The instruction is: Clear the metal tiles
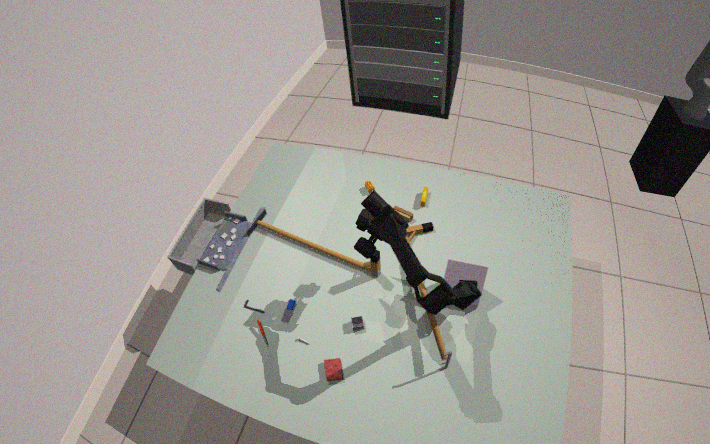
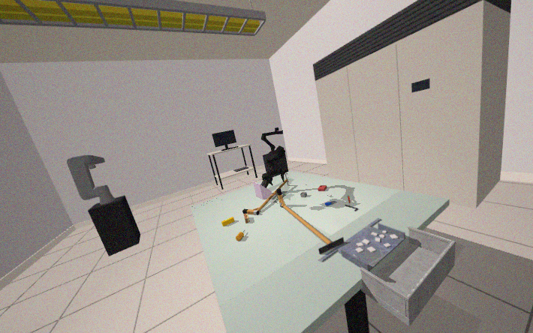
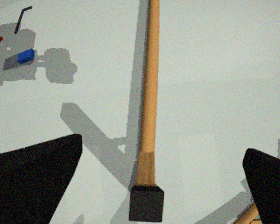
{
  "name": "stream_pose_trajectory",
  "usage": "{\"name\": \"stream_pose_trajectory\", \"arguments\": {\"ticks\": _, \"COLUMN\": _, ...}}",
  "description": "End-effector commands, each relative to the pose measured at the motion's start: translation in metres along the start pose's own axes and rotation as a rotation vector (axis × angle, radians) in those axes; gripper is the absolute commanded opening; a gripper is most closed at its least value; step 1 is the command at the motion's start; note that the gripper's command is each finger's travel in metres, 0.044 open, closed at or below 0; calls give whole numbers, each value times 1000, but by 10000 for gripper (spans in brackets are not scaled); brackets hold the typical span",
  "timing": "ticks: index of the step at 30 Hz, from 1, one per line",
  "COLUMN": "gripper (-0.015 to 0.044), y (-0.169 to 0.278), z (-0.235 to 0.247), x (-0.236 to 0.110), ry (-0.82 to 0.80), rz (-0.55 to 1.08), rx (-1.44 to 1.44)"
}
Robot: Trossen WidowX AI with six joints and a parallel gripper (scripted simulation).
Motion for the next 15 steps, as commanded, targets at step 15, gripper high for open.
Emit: {"name": "stream_pose_trajectory", "arguments": {"ticks": 15, "gripper": 440, "y": 45, "z": -7, "x": -21, "ry": -20, "rz": -41, "rx": -18}}
Point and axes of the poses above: the point midway between the two fingers, 35 mm back from their tips, its own x axis out along the fingers, its own z axis across the jaws, y = z × x, the point moved 7 cm from there along -x, back along the fingers, and after that the axes turned 11 degrees about x, right-handed, at the moved point
